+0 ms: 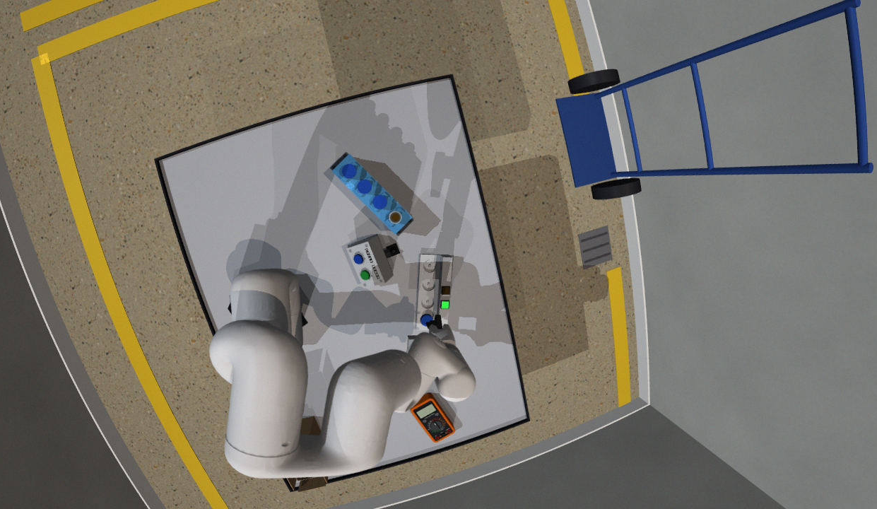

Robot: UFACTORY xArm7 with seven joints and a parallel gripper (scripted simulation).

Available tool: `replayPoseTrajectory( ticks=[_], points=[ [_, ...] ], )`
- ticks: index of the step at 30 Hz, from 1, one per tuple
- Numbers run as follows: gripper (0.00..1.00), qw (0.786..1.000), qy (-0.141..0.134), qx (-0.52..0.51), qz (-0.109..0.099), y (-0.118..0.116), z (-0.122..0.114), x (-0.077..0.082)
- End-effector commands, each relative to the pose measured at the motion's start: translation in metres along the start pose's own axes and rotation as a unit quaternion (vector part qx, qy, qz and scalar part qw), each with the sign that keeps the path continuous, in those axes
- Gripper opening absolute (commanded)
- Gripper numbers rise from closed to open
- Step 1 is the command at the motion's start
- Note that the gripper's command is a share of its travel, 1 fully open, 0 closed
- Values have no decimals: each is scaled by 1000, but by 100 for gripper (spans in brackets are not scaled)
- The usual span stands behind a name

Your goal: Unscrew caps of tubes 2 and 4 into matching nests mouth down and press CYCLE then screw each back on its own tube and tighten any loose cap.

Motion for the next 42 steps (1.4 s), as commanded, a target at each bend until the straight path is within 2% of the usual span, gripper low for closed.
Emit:
replayPoseTrajectory(
  ticks=[1,8,10,13,42],
  points=[
    [46,1000,-4,1,-2,-1,-3,-30],
    [46,1000,-4,0,-2,-1,-6,-65],
    [46,1000,-4,0,-2,-1,-6,-65],
    [46,1000,-4,0,-2,-1,-6,-80],
    [46,1000,-3,0,-2,-1,-4,-80]
  ],
)
Point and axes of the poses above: the point where the finger pads meet when closed, its own x axis back along the fingers, its own y axis across the jaws, z = x × y, the point moved 10 cm from there along x, back along the fingers, and after that the axes turned 3 degrees about x, right-handed, at the moved point
